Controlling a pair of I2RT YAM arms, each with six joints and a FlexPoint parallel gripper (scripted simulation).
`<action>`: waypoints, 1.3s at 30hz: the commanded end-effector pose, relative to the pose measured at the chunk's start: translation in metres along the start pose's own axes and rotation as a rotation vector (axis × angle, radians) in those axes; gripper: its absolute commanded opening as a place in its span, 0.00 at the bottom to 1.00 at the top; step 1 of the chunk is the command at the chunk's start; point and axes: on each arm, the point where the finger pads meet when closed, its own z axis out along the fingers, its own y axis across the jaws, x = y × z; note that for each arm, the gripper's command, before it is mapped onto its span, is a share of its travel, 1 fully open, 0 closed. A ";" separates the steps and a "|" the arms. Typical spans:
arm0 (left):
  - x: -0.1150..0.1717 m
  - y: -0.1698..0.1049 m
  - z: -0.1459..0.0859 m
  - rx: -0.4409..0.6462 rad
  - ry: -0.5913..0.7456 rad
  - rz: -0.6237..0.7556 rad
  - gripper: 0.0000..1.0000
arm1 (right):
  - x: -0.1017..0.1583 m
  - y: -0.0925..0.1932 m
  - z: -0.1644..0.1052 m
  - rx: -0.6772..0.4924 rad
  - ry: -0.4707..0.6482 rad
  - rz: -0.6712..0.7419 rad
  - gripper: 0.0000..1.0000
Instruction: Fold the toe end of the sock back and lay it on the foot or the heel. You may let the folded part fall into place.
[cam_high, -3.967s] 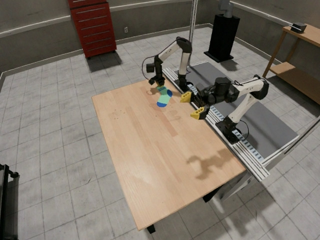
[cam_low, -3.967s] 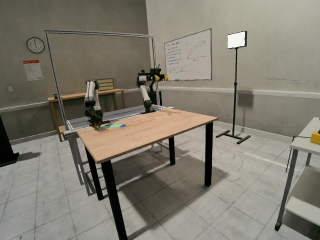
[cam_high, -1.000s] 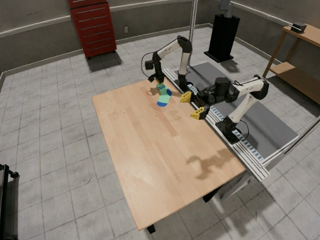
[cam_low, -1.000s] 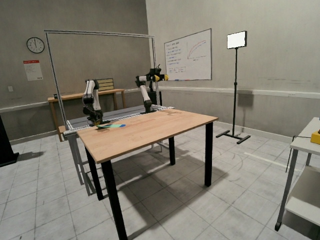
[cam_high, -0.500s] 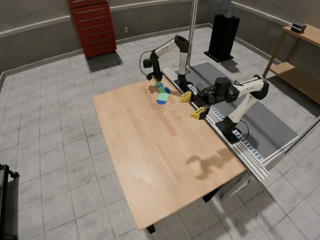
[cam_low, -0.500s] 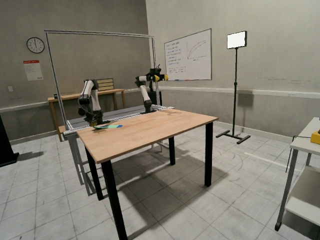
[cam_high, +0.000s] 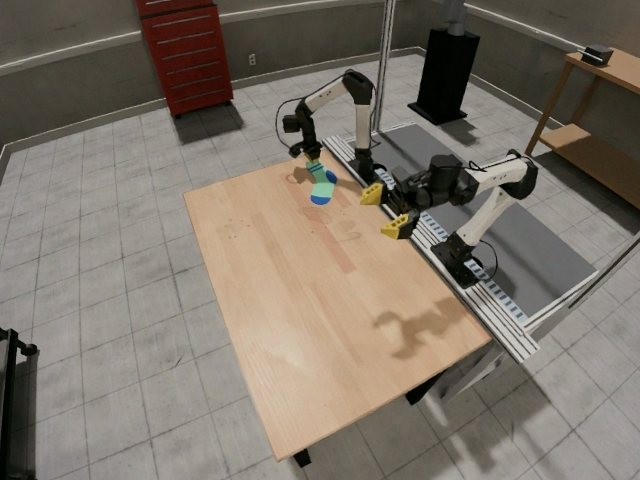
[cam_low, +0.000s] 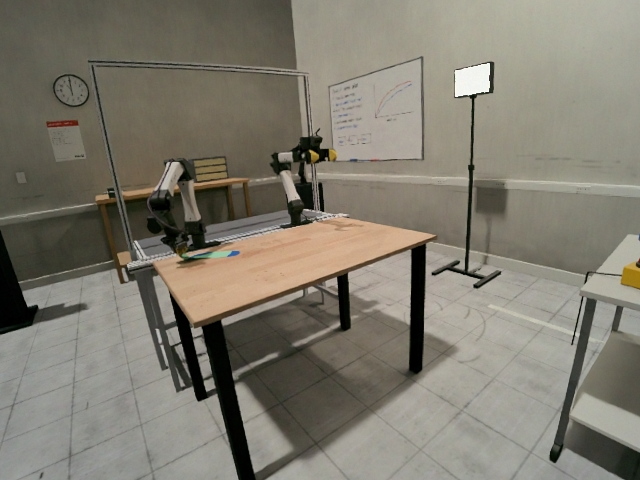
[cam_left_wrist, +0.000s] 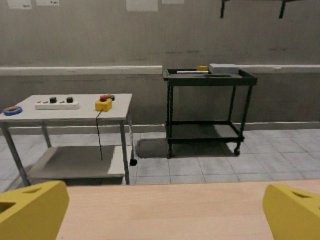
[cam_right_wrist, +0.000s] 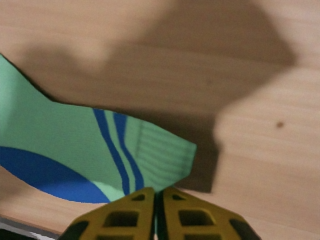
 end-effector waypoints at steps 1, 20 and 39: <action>-0.006 0.001 -0.002 -0.002 -0.016 -0.001 1.00 | -0.002 -0.005 -0.002 0.003 0.009 -0.013 0.05; -0.006 0.001 -0.002 -0.002 -0.016 -0.001 1.00 | 0.002 -0.011 0.031 -0.005 0.012 0.015 0.05; -0.006 0.001 -0.002 -0.002 -0.016 -0.001 1.00 | 0.000 0.001 -0.017 0.011 -0.001 -0.004 0.39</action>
